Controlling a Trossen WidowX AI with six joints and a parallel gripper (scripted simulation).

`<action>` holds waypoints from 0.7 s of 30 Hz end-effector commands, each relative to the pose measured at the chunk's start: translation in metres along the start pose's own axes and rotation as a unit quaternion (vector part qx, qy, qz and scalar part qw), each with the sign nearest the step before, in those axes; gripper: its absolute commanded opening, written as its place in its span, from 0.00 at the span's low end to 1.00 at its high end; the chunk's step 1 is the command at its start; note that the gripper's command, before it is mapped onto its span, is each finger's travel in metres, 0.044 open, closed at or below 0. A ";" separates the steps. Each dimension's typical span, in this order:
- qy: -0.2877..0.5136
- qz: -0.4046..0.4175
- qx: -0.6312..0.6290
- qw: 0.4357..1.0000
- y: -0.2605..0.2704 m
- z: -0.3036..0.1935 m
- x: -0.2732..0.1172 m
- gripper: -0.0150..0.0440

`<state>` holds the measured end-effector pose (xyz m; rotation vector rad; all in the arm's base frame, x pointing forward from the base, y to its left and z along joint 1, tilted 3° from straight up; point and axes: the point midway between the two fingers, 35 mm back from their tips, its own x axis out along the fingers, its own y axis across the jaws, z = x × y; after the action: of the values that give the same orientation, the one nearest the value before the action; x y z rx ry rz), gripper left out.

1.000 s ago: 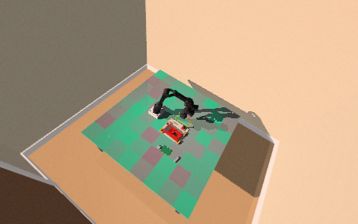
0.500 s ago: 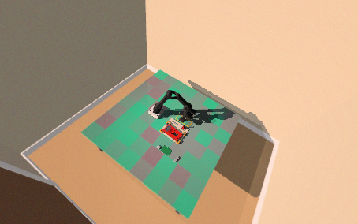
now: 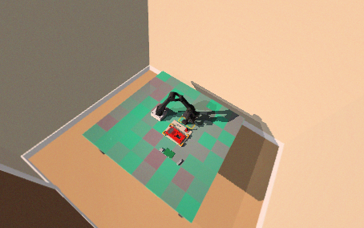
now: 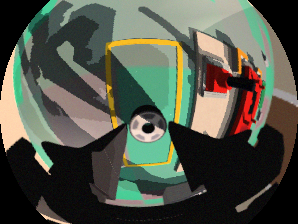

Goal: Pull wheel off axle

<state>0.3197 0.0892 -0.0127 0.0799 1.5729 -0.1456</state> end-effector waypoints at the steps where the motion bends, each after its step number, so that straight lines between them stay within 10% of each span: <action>1: -0.002 0.001 0.000 1.000 0.001 0.001 -0.010 0.76; 11: -0.006 0.005 -0.001 1.000 0.000 0.000 -0.060 0.76; 16: -0.006 0.003 -0.001 1.000 -0.010 -0.020 -0.070 0.99; 21: -0.004 0.004 -0.001 1.000 -0.024 -0.052 -0.090 1.00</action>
<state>0.2857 0.0817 0.0665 0.0769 1.5631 -0.1366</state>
